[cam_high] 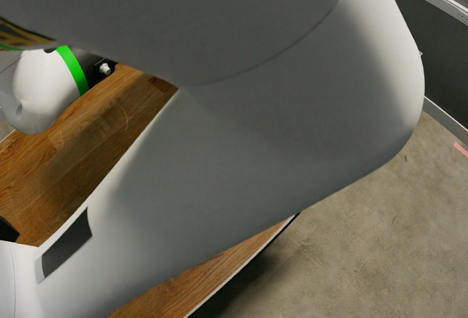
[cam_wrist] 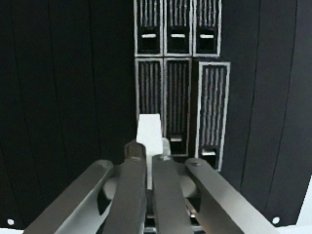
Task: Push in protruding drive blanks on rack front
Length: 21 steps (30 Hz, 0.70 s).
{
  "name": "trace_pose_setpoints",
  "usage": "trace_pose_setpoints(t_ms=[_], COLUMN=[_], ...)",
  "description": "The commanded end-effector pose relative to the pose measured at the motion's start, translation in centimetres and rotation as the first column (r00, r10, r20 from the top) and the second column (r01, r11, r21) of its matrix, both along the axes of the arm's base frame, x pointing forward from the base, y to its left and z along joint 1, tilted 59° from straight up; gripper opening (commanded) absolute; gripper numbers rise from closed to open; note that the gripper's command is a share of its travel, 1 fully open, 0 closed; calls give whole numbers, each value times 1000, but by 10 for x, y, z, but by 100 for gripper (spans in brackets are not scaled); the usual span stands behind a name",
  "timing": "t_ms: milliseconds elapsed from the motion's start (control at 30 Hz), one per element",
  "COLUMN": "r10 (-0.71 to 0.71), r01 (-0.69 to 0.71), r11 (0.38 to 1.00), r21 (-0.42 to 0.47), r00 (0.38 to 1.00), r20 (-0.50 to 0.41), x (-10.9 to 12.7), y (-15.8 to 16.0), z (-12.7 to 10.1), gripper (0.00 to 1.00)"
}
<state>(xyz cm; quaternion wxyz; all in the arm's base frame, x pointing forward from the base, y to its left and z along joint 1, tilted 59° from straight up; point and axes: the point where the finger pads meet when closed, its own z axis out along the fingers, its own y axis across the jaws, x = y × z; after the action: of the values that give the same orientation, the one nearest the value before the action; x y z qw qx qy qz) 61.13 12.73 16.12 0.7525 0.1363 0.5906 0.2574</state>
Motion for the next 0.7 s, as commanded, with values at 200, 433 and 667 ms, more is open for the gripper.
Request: trace_pose_setpoints(t_ms=[200, 433, 667], r10=[1, 1, 1], r01=[-1, -1, -1], r11=[1000, 1000, 1000], r21=[2, 2, 2], r00=[1000, 1000, 1000], r20=[1, 1, 1], x=[-29, -29, -29], y=[-2, -2, -2], z=[-8, -8, -8], gripper=[10, 10, 10])
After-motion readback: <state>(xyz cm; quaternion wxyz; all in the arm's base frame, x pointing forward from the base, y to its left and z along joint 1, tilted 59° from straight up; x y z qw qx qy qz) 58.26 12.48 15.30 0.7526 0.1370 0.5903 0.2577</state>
